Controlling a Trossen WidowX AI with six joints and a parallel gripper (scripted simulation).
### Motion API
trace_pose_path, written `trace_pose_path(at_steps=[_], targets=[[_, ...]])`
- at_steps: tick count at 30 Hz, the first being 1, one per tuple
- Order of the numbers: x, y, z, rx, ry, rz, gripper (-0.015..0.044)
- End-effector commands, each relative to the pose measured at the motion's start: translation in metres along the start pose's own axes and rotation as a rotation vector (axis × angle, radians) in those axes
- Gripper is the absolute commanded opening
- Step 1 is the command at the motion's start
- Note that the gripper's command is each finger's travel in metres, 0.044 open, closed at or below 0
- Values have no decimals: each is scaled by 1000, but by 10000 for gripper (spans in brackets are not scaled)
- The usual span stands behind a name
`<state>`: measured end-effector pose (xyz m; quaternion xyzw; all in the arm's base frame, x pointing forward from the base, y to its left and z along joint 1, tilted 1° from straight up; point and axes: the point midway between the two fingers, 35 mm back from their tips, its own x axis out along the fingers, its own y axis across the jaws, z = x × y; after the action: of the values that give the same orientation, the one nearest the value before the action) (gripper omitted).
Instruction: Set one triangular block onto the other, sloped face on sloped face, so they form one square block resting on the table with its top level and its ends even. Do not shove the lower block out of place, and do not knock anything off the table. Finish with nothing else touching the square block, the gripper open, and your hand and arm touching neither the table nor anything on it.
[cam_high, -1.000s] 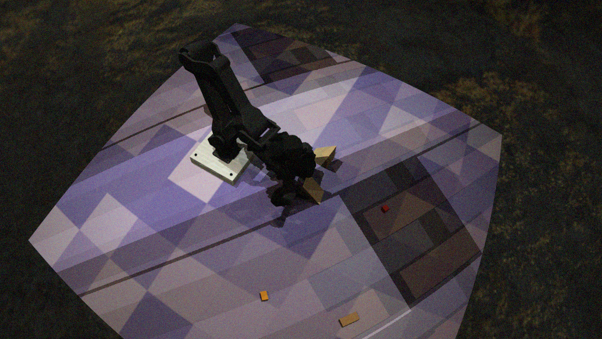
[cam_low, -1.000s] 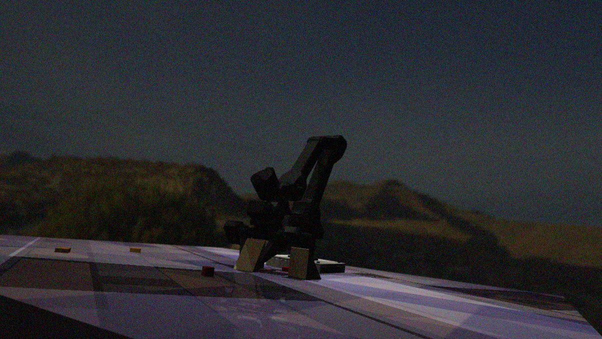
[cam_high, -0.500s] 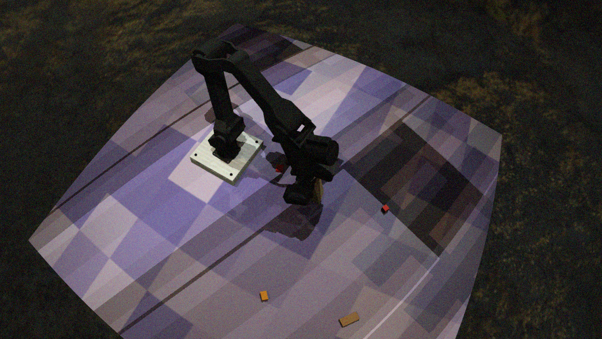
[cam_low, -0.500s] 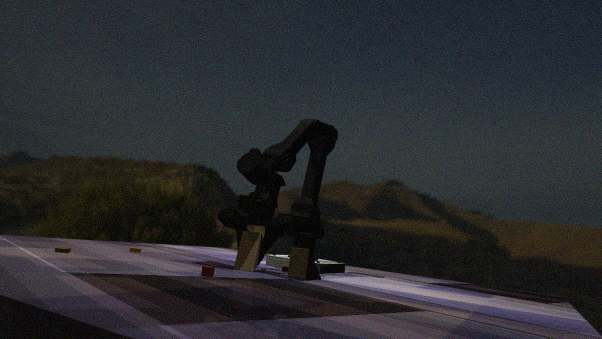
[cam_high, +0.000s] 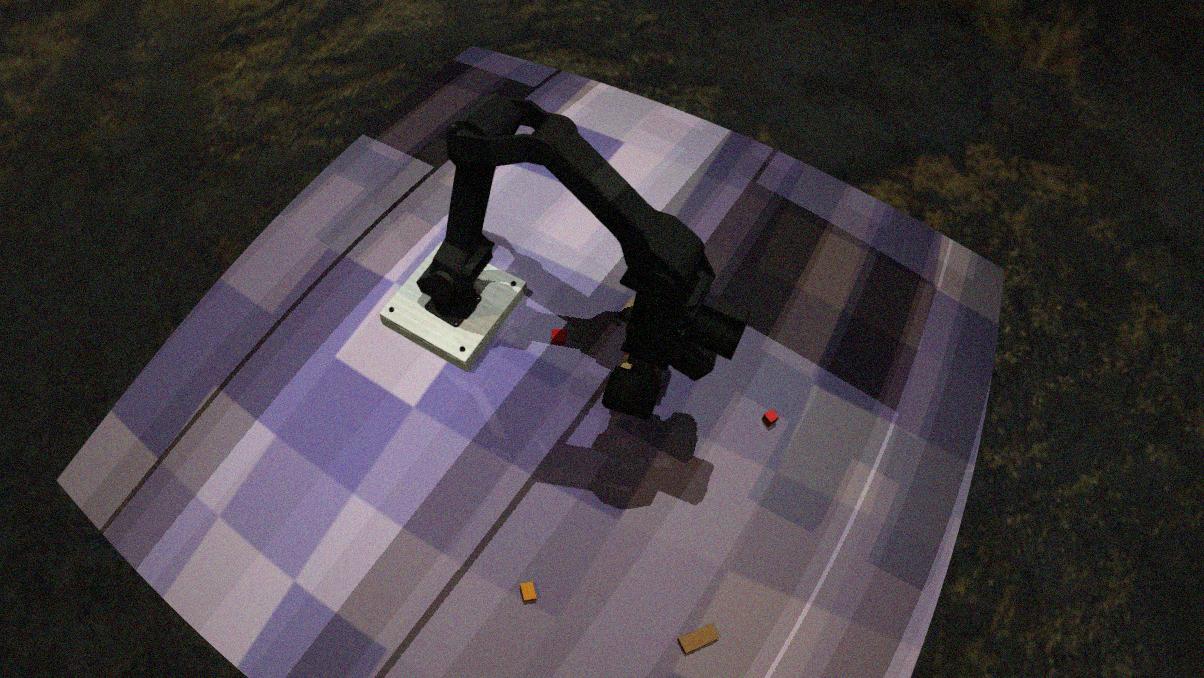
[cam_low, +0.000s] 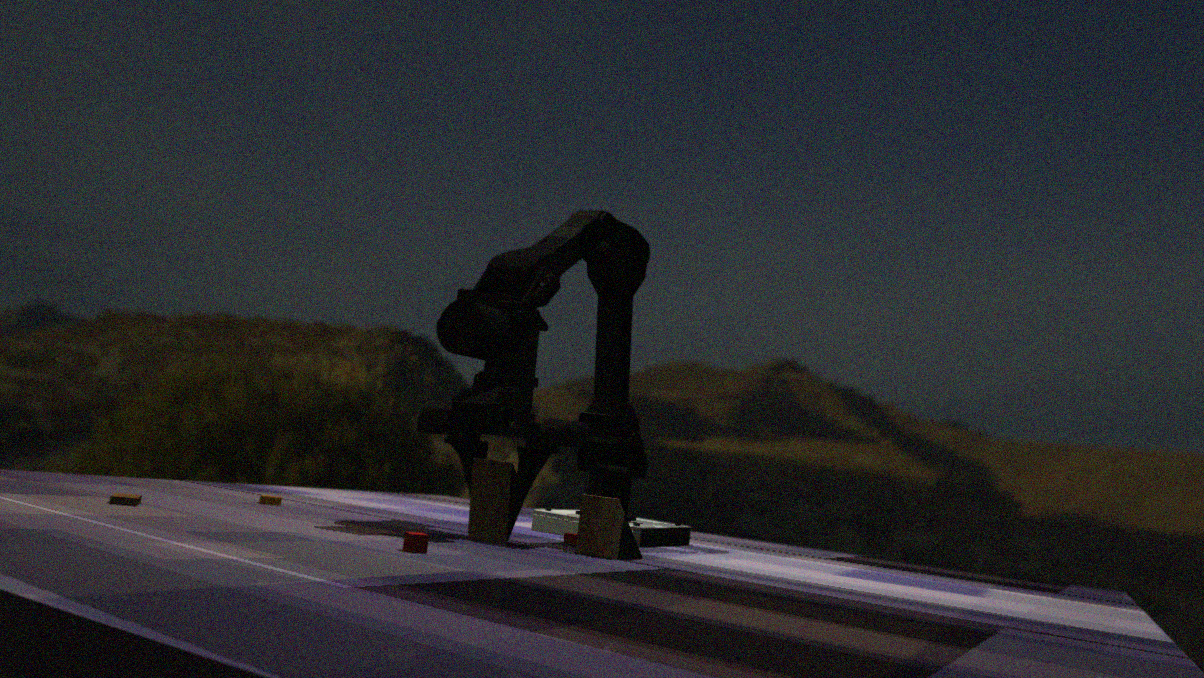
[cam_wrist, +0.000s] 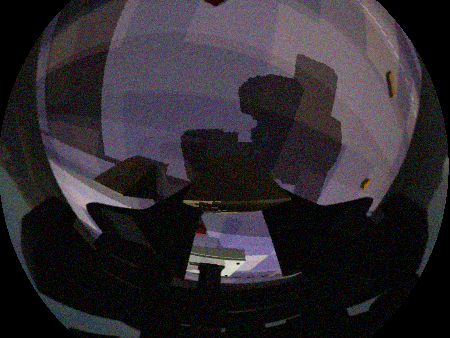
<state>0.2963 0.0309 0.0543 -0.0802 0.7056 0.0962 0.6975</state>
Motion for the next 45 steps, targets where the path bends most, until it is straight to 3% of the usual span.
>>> trace_pose_path(at_steps=[1, 13, 14, 30, 39, 45], targets=[[-3, 0, 9, 1, 110, -5, 0], [-2, 0, 31, 2, 418, -4, 0], [-2, 0, 25, 2, 334, 2, 26], [-2, 0, 25, 2, 334, 2, 440], [-5, 0, 25, 1, 330, 1, 440], [-91, 1, 17, -5, 187, -19, 440]])
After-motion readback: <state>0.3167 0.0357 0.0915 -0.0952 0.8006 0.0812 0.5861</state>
